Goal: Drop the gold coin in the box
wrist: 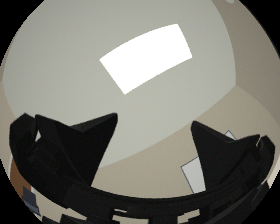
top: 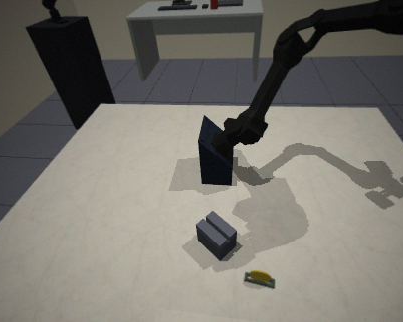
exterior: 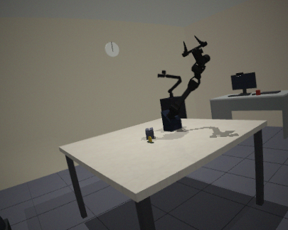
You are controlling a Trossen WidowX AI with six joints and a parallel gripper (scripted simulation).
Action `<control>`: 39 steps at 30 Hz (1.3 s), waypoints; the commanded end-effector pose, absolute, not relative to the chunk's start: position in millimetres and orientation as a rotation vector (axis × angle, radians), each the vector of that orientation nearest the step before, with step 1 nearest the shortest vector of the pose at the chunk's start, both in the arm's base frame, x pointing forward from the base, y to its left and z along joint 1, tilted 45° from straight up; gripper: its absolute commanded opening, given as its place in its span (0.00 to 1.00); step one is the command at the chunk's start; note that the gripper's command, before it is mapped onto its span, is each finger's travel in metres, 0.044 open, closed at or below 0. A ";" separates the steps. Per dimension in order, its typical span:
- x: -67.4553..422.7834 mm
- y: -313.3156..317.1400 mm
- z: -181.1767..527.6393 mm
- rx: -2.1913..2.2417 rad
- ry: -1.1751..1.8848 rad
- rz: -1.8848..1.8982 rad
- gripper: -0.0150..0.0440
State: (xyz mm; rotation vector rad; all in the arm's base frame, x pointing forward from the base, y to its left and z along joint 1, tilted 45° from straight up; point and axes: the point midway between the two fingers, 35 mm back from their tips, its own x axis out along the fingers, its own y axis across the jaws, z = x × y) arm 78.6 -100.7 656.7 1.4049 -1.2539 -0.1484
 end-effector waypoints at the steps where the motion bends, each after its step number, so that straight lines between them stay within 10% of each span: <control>1: 80.3 -99.6 656.7 1.395 -1.250 -0.150 0.89; 9: 158.7 -51.7 655.5 0.937 -1.019 -0.212 0.53; 27: 382.7 51.8 509.4 -0.192 -0.236 -0.061 0.53; 39: 445.7 93.1 321.1 -0.724 0.304 0.417 0.53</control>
